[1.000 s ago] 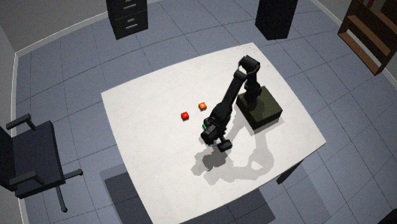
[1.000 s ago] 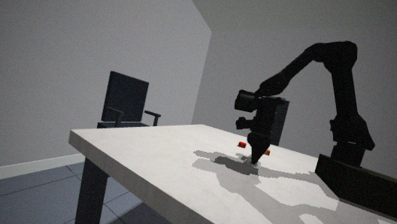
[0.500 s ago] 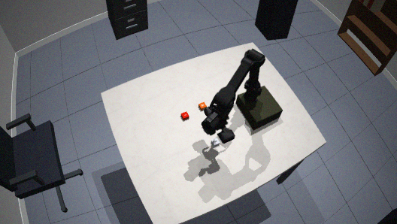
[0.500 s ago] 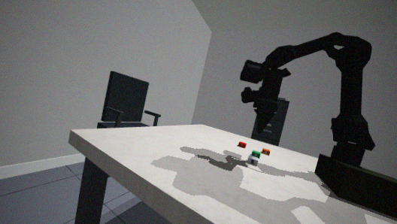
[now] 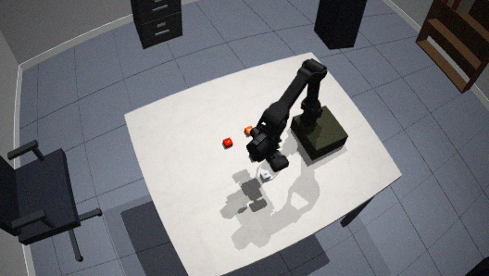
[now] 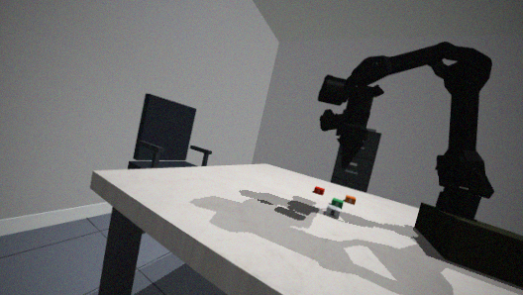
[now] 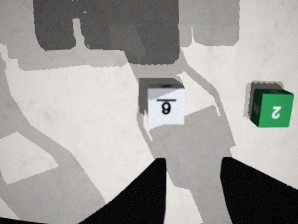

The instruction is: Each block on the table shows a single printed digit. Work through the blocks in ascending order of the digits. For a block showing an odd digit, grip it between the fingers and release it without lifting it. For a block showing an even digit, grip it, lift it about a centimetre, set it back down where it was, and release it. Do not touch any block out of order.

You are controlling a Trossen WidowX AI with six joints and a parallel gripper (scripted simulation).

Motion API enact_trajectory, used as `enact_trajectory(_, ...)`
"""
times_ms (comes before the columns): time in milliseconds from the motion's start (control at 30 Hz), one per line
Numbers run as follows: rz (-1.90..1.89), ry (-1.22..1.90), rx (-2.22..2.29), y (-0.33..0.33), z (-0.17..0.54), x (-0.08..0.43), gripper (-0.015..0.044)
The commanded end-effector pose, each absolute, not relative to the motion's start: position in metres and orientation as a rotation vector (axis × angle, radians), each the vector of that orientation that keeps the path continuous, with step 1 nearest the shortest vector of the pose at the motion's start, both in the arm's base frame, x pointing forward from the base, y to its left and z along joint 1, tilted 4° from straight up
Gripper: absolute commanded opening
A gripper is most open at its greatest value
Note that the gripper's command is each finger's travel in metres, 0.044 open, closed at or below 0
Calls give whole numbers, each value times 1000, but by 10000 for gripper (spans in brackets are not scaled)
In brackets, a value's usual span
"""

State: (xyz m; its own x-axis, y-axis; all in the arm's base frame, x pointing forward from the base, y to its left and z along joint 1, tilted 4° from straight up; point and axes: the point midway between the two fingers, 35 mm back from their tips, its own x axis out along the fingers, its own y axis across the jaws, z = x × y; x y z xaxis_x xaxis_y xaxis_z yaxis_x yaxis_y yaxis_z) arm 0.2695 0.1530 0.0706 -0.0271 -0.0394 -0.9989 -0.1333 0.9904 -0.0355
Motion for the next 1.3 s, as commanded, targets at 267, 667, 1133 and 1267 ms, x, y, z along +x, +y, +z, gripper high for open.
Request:
enact_trajectory(267,52,1594,-133,-9,81,271,120)
enact_trajectory(667,46,1599,-139,-68,58,249,199)
enact_trajectory(1133,46,1600,-139,-72,-4,245,400)
enact_trajectory(1267,46,1600,-139,-72,-11,245,400)
